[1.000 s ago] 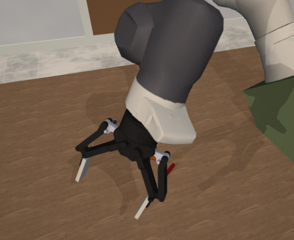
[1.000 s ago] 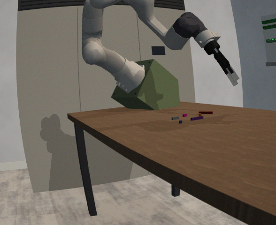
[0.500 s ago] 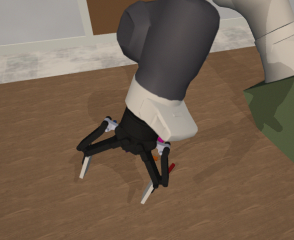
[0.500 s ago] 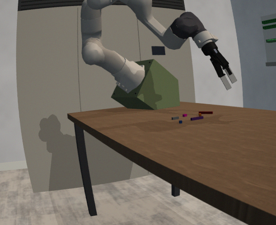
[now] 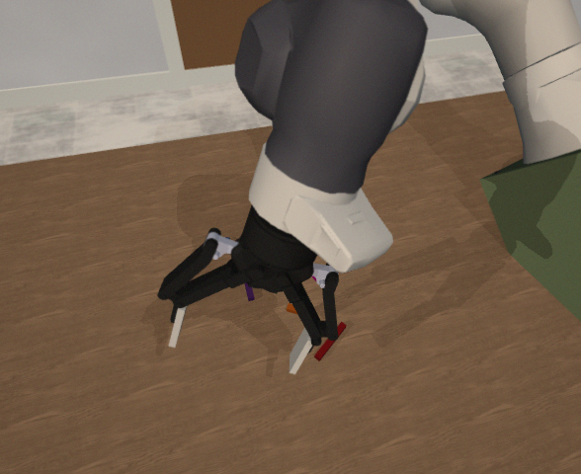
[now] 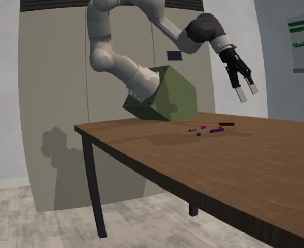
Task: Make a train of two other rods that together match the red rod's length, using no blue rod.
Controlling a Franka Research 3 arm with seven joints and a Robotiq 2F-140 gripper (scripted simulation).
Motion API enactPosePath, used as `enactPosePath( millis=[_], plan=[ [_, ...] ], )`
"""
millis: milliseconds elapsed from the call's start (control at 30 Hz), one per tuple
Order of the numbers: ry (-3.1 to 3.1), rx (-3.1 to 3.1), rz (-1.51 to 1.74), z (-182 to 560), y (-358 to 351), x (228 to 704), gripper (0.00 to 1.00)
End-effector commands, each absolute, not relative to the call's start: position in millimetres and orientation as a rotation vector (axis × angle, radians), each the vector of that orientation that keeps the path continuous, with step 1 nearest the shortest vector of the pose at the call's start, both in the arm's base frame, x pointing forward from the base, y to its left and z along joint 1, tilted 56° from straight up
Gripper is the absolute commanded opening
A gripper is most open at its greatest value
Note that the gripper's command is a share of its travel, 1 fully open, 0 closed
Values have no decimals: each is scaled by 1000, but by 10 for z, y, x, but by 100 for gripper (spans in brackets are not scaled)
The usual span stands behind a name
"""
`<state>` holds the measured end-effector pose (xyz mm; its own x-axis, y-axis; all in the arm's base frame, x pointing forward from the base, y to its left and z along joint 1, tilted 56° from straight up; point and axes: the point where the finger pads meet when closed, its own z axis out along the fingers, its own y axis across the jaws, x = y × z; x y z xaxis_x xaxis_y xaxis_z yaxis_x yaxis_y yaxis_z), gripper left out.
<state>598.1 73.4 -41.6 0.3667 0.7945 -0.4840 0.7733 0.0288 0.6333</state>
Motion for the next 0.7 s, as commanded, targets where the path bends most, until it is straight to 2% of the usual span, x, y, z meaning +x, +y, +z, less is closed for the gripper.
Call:
enactPosePath(
  millis=[0, 667],
  plan=[
    [1504, 1627, -115, -380, 635, 5936, 100],
    [1677, 1470, -370, -297, 348, 5669, 100]
  ],
)
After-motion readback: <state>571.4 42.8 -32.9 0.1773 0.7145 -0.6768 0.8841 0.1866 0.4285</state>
